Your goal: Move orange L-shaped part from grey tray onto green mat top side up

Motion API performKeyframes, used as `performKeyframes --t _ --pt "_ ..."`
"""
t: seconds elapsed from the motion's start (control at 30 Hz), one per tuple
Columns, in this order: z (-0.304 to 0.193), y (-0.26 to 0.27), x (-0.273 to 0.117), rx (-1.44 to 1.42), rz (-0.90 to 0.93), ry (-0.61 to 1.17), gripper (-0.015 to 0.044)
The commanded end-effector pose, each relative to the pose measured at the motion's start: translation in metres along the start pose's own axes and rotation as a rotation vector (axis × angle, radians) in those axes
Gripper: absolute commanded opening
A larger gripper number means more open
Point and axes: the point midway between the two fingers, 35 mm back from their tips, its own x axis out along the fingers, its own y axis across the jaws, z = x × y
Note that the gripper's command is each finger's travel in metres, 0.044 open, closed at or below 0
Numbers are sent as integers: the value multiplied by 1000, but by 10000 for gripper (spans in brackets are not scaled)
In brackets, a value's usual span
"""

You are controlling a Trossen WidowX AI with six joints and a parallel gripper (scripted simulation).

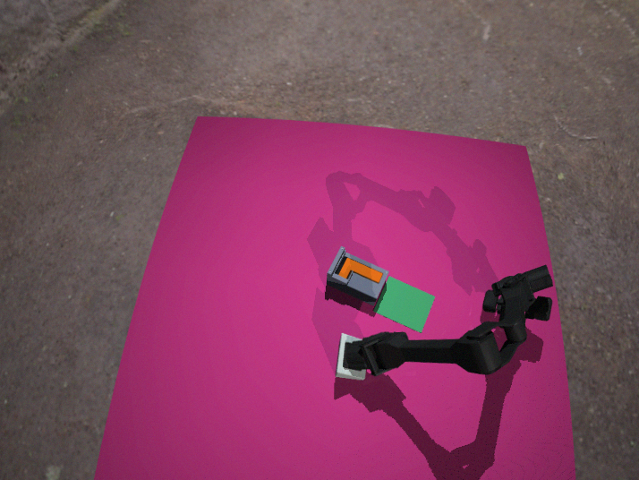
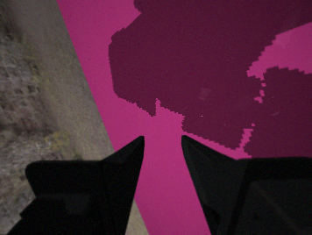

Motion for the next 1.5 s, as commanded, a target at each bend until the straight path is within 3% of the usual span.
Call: performKeyframes --t 0.0,0.23,0.43,0.7,0.93,1.0,1.17,1.47 --pt "-44 -58 -22 -238 -138 118 180" --pt "-102 -175 -111 -793 -354 394 180" --pt "-105 -261 -208 -1328 -436 634 180" --pt "-44 -341 -331 -2107 -392 898 180" --pt "42 -367 -407 -2804 -183 988 180" --pt "60 -368 -417 -2934 -125 980 180" --pt "62 -370 -417 -2950 -118 979 180" --pt "66 -412 -359 -2950 -115 975 180"
